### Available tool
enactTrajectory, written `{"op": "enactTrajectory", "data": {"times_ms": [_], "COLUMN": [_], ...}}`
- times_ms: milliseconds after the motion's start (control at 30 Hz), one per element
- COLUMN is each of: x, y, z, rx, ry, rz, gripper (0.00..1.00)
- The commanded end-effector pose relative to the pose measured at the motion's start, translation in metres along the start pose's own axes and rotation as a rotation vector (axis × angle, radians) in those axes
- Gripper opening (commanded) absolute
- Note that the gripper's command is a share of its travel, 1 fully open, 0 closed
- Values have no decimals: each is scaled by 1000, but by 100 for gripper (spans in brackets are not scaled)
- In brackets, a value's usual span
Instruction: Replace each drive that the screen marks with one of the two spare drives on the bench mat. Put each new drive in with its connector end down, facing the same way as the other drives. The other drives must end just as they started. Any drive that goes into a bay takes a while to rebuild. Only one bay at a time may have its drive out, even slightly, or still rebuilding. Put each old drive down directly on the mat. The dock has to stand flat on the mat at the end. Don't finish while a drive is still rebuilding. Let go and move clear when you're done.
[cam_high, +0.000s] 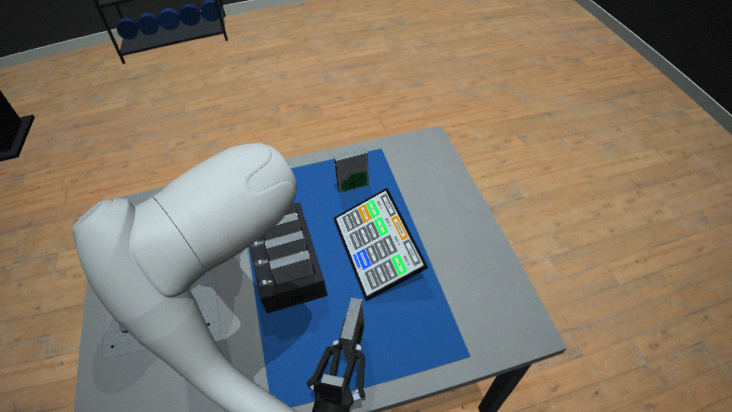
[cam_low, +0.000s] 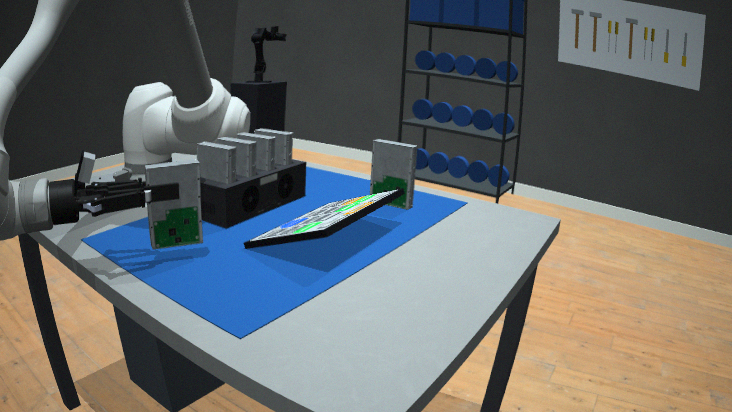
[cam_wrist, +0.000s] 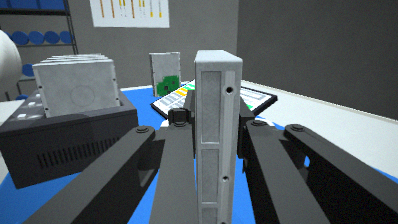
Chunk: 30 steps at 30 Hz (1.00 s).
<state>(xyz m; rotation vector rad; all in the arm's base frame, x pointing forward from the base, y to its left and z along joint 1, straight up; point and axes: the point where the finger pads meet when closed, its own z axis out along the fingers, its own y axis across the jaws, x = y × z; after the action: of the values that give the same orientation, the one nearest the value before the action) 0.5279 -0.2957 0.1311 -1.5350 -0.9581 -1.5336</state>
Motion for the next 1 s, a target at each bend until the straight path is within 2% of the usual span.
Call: {"op": "enactTrajectory", "data": {"times_ms": [0,967], "x": [-3,-23], "y": [0,0], "z": [0,0], "rx": [0,0], "ry": [0,0], "rz": [-1,-1], "gripper": [10,10]}}
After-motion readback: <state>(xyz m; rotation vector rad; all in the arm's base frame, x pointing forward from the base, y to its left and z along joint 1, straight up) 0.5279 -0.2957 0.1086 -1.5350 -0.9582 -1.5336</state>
